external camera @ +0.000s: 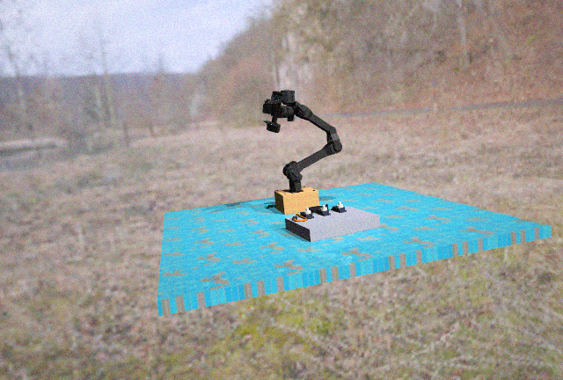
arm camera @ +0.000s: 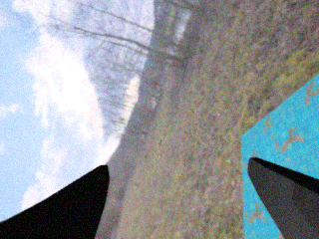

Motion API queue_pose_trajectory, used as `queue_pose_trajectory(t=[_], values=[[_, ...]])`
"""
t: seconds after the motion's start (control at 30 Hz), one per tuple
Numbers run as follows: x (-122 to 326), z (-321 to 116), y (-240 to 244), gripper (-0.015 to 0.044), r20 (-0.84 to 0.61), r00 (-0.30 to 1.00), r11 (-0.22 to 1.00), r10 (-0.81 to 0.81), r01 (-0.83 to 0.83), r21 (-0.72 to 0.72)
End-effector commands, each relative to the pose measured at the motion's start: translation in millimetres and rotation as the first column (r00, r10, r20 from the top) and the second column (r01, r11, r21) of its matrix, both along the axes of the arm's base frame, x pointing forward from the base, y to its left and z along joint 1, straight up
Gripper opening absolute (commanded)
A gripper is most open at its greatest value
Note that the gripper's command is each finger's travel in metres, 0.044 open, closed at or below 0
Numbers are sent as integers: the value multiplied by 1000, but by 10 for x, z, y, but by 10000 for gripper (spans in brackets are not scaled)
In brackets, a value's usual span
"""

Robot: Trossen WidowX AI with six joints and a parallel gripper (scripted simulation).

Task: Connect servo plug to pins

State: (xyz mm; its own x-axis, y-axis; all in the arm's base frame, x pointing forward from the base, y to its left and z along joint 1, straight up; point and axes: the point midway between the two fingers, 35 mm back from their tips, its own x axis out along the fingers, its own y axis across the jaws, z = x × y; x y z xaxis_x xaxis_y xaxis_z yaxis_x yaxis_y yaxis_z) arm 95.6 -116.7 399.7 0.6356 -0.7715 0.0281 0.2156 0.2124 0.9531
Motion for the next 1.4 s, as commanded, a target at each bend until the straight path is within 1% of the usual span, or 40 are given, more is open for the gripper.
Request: queue_pose_trajectory(t=[0.0,0.33,0.6,0.87,1.37], values=[[1,0,-2,374,-1,1000,1000,1,-1,-1],[118,-14,-107,115,-87,993,994,76,-83,-74],[335,-46,-204,115,-198,967,966,159,-194,-173],[616,-99,-240,115,-306,926,912,222,-308,-272],[1225,-244,-74,115,-482,829,744,284,-507,-435]])
